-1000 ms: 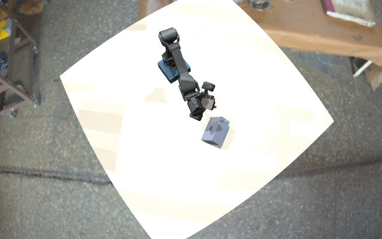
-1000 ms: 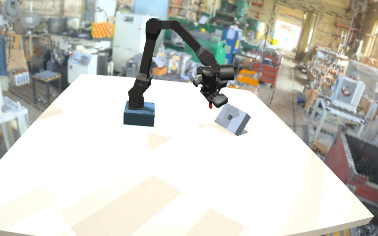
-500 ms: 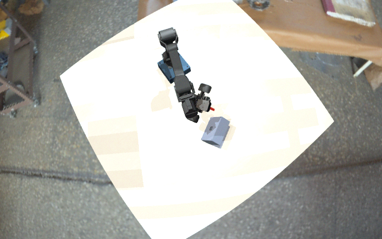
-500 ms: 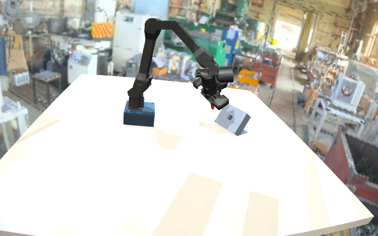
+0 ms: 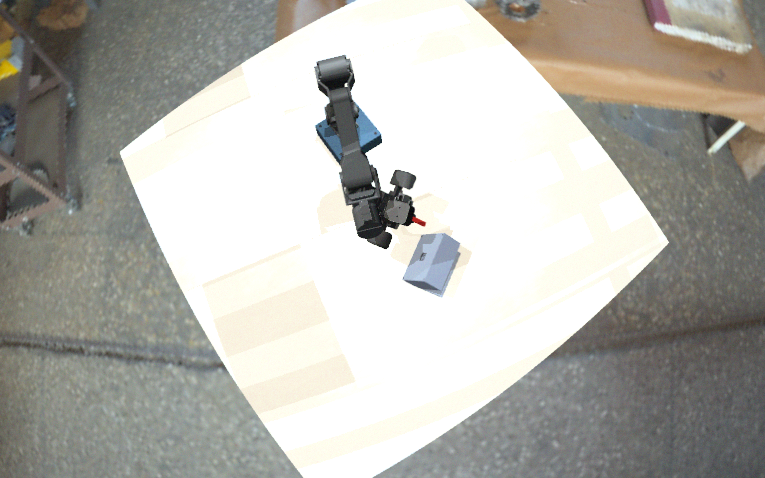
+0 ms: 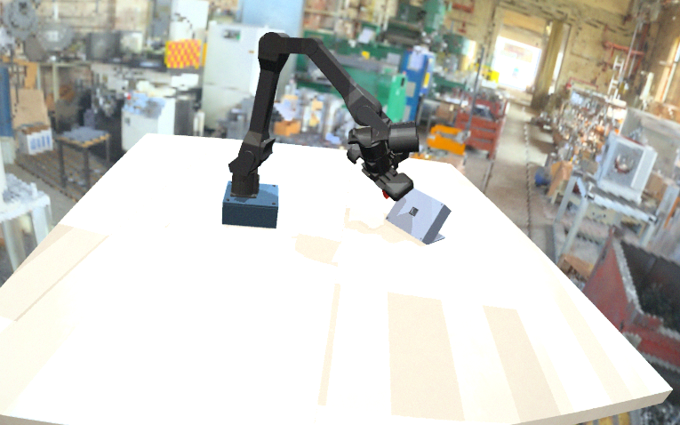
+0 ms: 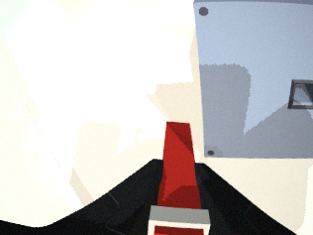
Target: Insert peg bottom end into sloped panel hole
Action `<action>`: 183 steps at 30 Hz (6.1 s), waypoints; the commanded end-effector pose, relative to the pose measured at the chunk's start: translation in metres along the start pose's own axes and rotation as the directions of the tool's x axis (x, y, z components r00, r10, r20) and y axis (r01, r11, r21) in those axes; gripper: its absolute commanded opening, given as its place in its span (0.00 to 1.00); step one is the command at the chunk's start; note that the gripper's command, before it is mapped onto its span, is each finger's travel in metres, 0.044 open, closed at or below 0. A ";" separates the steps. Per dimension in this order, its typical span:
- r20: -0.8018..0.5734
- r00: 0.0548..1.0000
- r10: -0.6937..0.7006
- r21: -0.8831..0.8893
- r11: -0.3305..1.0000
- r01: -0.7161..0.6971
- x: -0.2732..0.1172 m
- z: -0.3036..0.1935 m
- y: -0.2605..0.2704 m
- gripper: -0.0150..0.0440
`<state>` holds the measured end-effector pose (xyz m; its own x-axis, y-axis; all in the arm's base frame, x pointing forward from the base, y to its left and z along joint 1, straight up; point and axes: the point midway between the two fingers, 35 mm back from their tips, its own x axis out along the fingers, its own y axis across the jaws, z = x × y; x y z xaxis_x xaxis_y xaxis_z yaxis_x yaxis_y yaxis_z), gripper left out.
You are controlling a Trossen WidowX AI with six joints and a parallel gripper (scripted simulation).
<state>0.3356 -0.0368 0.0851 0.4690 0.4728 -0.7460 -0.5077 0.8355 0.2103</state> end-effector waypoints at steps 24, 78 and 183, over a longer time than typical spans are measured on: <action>0.130 0.991 -0.035 -0.053 0.998 0.043 -0.020 -0.010 -0.023 0.25; 0.306 0.945 -0.116 -0.130 0.978 0.162 -0.030 -0.019 -0.057 0.25; 0.351 0.928 -0.128 -0.150 0.970 0.190 0.028 0.000 -0.068 0.25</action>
<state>0.3818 -0.0809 0.0532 0.7550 0.4306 -0.4945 -0.5149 0.8563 -0.0405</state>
